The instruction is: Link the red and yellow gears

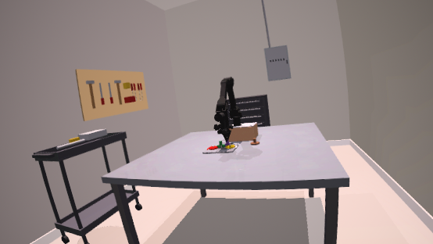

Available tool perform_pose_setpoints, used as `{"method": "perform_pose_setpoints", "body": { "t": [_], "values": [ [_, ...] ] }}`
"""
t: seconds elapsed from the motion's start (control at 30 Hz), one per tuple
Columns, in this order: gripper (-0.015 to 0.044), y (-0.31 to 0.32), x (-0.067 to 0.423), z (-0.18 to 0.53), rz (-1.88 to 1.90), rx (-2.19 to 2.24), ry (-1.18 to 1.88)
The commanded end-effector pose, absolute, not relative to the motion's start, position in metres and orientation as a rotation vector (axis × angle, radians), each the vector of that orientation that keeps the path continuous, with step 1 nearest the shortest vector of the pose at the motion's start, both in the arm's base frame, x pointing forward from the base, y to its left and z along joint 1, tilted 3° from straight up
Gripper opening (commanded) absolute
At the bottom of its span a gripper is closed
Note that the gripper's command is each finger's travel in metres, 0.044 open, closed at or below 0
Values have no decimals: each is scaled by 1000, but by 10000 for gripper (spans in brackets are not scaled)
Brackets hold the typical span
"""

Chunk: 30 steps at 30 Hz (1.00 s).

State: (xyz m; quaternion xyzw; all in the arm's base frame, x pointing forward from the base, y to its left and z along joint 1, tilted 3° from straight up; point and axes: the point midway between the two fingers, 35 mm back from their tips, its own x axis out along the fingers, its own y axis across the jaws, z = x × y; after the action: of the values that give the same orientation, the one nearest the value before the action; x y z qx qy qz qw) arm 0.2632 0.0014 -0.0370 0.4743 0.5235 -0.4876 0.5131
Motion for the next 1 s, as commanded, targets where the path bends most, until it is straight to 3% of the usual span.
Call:
{"method": "perform_pose_setpoints", "body": {
  "t": [0.0,0.97],
  "values": [
    [0,1,263,-38,-1234,1199,1221],
    [0,2,264,-43,-869,842,1416]
  ]
}}
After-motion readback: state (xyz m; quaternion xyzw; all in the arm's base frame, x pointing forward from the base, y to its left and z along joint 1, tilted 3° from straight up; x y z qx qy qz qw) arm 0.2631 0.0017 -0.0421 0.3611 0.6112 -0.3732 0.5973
